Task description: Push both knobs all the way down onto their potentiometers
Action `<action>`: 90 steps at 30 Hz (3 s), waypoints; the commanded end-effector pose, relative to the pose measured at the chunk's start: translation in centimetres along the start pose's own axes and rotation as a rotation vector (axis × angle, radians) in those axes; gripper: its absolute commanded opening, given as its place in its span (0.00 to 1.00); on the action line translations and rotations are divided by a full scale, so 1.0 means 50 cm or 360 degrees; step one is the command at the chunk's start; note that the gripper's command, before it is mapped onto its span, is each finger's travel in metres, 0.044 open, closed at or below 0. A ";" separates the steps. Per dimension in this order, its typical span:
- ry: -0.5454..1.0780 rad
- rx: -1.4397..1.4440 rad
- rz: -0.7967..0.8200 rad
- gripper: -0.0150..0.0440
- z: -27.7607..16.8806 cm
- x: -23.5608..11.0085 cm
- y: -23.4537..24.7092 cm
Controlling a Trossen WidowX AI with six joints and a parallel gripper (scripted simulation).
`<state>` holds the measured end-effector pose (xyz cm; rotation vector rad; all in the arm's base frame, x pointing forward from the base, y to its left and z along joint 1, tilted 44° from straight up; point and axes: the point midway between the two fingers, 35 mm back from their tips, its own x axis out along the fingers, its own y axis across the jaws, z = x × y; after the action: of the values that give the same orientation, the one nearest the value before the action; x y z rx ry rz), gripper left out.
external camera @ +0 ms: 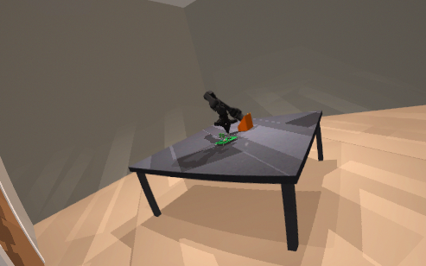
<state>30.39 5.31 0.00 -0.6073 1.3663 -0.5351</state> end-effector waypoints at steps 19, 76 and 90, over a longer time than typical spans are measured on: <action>0.0034 0.0033 -0.0019 0.25 0.005 0.013 -0.004; -0.0026 0.1476 0.0030 0.25 0.079 -0.100 0.005; -0.0002 0.2244 0.0001 0.25 0.103 -0.114 0.000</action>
<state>34.63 9.58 4.82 0.4939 0.7281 -1.2457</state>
